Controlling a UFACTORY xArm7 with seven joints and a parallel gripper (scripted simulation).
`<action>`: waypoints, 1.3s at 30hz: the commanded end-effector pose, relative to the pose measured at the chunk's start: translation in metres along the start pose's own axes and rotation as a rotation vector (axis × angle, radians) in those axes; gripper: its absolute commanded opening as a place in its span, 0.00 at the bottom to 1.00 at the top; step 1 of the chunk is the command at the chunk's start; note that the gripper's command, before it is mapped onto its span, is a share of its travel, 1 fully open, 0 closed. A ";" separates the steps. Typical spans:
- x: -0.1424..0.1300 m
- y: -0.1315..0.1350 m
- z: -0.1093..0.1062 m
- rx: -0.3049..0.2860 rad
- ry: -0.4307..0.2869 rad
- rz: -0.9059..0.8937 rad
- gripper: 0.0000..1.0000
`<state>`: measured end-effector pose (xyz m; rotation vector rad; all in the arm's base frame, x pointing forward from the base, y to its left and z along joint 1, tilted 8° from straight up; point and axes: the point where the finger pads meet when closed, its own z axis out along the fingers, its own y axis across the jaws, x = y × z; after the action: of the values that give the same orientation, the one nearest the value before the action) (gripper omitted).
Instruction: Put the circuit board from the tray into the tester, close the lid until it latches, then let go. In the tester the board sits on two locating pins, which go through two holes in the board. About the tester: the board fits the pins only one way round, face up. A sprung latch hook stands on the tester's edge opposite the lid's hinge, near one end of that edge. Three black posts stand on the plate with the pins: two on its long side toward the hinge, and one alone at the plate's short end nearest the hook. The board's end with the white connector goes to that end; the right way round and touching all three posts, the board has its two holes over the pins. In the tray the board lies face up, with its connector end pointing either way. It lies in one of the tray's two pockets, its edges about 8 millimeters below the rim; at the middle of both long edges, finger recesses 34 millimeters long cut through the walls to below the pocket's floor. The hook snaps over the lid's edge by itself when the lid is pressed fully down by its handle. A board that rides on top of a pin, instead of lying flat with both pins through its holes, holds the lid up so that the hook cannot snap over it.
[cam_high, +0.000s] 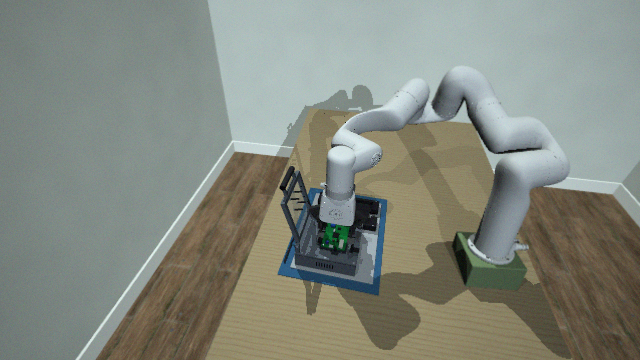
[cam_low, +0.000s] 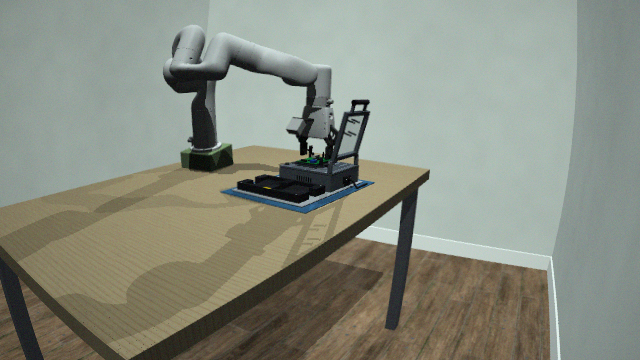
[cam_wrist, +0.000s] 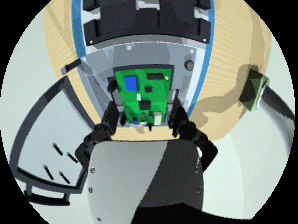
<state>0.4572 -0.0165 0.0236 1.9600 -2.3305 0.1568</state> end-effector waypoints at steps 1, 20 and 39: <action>0.000 -0.001 -0.016 0.004 -0.001 0.000 1.00; 0.000 -0.001 -0.097 0.004 -0.001 0.000 1.00; 0.000 0.000 -0.187 0.004 -0.001 0.000 1.00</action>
<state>0.4584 0.0078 0.1906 1.9631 -2.3307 0.1576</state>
